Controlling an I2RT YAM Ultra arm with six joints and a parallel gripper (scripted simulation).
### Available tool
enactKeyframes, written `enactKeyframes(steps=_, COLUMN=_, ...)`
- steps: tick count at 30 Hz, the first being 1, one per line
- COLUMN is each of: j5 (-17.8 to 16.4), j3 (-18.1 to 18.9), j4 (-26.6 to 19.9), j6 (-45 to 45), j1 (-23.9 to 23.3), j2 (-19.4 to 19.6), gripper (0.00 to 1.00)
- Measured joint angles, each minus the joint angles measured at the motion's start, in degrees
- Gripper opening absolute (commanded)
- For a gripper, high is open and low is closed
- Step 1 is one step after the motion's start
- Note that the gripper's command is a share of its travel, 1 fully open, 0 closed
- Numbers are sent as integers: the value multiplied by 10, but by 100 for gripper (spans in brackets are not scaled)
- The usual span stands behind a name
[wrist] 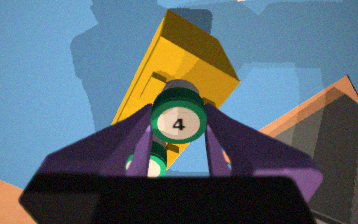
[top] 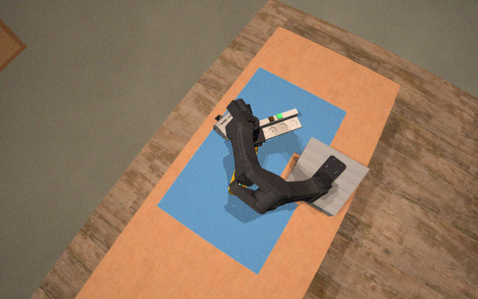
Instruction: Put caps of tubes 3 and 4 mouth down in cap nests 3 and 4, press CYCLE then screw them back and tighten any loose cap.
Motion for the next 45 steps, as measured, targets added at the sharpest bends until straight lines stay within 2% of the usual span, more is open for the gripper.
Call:
enactKeyframes(steps=1, j5=0, j3=0, j4=0, j6=4, j1=0, j2=0, gripper=0)
enactKeyframes(steps=2, j5=0, j3=0, j4=0, j6=7, j1=0, j2=0, gripper=49)
enactKeyframes(steps=13, j5=1, j3=0, j4=2, j6=18, j1=0, j2=0, gripper=49)
enactKeyframes(steps=19, j5=1, j3=0, j4=0, j6=-28, j1=0, j2=0, gripper=49)
enactKeyframes(steps=24, j5=2, j3=0, j4=0, j6=-106, j1=0, j2=0, gripper=49)
enactKeyframes(steps=34, j5=2, j3=0, j4=0, j6=-316, j1=0, j2=0, gripper=49)
enactKeyframes(steps=41, j5=2, j3=0, j4=0, j6=-402, j1=0, j2=0, gripper=49)
enactKeyframes(steps=42, j5=2, j3=0, j4=-1, j6=-407, j1=0, j2=0, gripper=0)
enactKeyframes(steps=45, j5=2, j3=0, j4=-1, j6=-418, j1=0, j2=0, gripper=0)
